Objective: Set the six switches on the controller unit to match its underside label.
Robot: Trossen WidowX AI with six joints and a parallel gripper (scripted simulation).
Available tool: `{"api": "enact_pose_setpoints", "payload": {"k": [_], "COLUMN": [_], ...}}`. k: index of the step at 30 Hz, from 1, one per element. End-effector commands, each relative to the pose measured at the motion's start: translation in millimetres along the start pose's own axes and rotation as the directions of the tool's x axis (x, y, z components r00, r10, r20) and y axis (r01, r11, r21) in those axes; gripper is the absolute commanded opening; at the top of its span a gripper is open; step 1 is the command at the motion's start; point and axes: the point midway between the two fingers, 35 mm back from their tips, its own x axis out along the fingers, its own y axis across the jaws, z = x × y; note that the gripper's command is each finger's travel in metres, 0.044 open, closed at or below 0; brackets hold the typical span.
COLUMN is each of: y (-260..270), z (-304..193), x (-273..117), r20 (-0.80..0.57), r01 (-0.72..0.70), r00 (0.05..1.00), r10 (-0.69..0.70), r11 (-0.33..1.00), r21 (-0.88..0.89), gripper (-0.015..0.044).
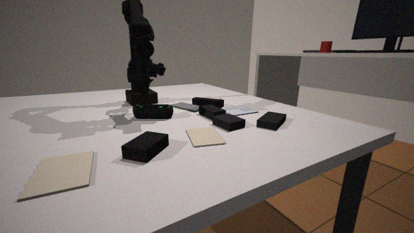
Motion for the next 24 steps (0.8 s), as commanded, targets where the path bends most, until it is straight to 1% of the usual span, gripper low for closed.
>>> {"api": "enact_pose_setpoints", "payload": {"k": [1, 7, 24], "y": [-0.1, -20.2, -21.1], "z": [-0.4, 20.6, 20.3], "x": [-5.0, -4.0, 19.4], "r20": [-0.003, -0.001, -0.001], "r01": [-0.001, 0.001, 0.001], "r00": [1.0, 1.0, 1.0], "r10": [0.001, -0.001, -0.001], "r11": [1.0, 1.0, 1.0], "r21": [0.0, 0.0, 0.0], "gripper": [0.0, 0.0, 0.0]}}
